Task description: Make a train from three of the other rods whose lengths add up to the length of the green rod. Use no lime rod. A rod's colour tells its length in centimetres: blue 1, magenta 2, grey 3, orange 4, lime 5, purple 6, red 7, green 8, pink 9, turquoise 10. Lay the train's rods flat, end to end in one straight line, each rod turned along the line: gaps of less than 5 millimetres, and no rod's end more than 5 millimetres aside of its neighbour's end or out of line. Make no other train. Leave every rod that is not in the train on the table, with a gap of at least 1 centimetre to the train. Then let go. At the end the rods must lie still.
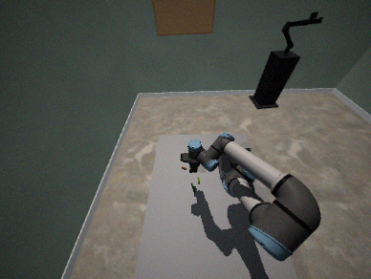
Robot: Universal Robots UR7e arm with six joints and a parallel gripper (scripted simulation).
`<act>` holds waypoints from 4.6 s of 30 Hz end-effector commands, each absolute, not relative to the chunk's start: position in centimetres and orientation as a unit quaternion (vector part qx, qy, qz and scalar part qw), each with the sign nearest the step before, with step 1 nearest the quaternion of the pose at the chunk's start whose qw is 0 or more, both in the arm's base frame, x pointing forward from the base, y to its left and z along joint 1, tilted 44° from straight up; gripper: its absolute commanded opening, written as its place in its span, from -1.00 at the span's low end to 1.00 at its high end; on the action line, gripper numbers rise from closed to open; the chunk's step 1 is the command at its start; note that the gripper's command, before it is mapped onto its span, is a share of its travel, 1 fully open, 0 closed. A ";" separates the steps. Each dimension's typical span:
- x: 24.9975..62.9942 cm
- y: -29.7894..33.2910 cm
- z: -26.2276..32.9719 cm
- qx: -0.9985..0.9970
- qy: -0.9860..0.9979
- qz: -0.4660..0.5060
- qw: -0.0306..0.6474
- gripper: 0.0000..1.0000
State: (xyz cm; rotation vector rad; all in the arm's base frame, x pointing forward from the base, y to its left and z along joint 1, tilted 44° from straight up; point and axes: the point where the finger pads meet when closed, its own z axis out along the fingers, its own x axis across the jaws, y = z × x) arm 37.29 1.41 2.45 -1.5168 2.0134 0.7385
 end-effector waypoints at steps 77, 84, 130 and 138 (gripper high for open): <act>37.8 7.6 -3.6 -0.573 0.730 0.266 0.260 -0.52; 37.8 7.6 -3.6 -0.573 0.730 0.266 0.260 -0.52; 37.9 8.5 -4.5 -0.573 0.730 0.266 0.260 -0.52; 37.9 8.5 -4.5 -0.573 0.730 0.266 0.260 -0.52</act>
